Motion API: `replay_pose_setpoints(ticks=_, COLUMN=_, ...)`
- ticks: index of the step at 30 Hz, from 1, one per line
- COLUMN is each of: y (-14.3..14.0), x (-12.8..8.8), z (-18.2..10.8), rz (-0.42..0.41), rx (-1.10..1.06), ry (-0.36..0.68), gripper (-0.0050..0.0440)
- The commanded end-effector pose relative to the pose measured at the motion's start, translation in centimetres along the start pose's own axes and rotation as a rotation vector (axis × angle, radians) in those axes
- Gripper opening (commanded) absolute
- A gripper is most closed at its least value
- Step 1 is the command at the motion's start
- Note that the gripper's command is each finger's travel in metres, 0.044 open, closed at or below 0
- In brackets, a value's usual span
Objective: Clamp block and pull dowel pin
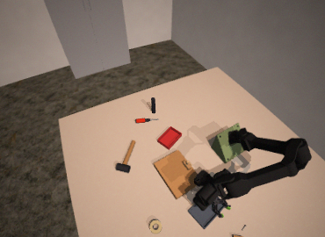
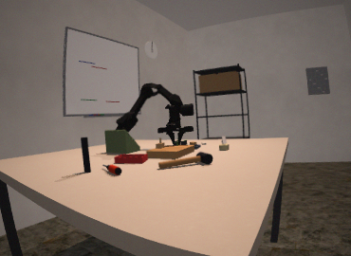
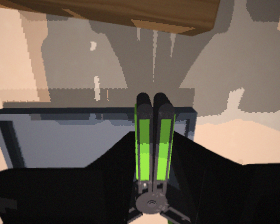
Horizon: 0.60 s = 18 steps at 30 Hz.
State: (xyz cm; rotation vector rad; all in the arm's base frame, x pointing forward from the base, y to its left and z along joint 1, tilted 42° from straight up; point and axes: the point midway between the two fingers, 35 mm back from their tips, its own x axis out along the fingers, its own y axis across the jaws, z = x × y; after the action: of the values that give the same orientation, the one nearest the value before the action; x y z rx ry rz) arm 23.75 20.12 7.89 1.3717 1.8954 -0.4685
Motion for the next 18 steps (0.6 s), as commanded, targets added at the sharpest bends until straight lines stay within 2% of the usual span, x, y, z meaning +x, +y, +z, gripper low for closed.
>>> replay_pose_setpoints(ticks=1, y=0.0, x=0.0, z=0.0, rz=0.0, rx=0.0, ry=0.0, gripper=0.0)
replay_pose_setpoints(ticks=18, y=0.15, x=-0.92, z=0.09, rz=0.0, rx=0.0, ry=-0.002, gripper=0.0)
